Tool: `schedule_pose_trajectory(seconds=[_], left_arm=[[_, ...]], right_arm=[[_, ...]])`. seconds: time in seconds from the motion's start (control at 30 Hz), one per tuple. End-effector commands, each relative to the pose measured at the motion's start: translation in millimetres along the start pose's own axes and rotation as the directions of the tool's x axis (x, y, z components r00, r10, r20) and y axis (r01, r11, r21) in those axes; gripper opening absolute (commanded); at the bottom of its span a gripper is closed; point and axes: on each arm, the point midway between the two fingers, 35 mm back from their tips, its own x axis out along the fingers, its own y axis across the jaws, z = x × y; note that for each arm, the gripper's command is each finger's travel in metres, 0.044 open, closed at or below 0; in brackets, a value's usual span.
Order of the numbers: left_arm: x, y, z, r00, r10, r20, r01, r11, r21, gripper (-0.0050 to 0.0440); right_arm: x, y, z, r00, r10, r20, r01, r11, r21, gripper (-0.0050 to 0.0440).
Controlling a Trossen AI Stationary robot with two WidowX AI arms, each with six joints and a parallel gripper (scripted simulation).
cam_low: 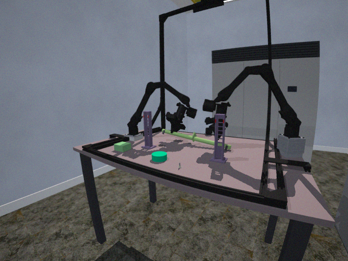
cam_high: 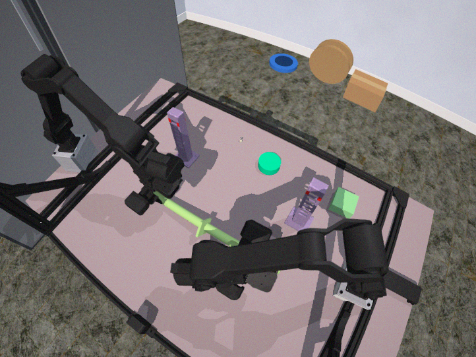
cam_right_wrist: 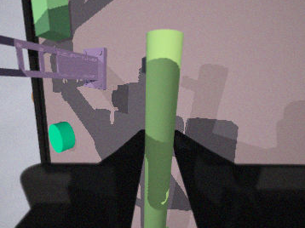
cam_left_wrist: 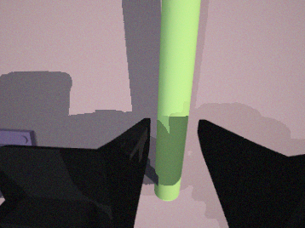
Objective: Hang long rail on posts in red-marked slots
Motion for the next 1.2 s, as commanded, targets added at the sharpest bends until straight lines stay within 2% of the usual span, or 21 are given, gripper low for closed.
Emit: schedule_pose_trajectory(seconds=[0.0, 0.53, 0.67, 0.73, 0.8, 0.87, 0.9, 1.17], left_arm=[[9, -1, -3, 1.000, -0.008, -0.009, 0.008, 1.000, 0.006, 0.0160], [27, -1, -4, 1.000, -0.008, -0.009, 0.008, 1.000, 0.006, 0.0160], [28, -1, -3, 1.000, -0.008, -0.009, 0.008, 1.000, 0.006, 0.0064], [28, -1, -3, 1.000, -0.008, -0.009, 0.008, 1.000, 0.006, 0.0064], [28, -1, -3, 1.000, -0.008, -0.009, 0.008, 1.000, 0.006, 0.0016], [28, -1, -3, 1.000, -0.008, -0.009, 0.008, 1.000, 0.006, 0.0016], [28, -1, -3, 1.000, -0.008, -0.009, 0.008, 1.000, 0.006, 0.0000], [28, -1, -3, 1.000, -0.008, -0.009, 0.008, 1.000, 0.006, 0.0000]], right_arm=[[-1, 1, -1, 1.000, 0.010, -0.006, -0.010, 1.000, 0.002, 0.0000], [-1, 1, -1, 1.000, 0.010, -0.006, -0.010, 1.000, 0.002, 0.0000], [-1, 1, -1, 1.000, 0.010, -0.006, -0.010, 1.000, 0.002, 0.0000], [-1, 1, -1, 1.000, 0.010, -0.006, -0.010, 1.000, 0.002, 0.0000], [-1, 1, -1, 1.000, 0.010, -0.006, -0.010, 1.000, 0.002, 0.0000], [-1, 1, -1, 1.000, 0.010, -0.006, -0.010, 1.000, 0.002, 0.0000], [-1, 1, -1, 1.000, 0.010, -0.006, -0.010, 1.000, 0.002, 0.0000], [-1, 1, -1, 1.000, 0.010, -0.006, -0.010, 1.000, 0.002, 0.0000]])
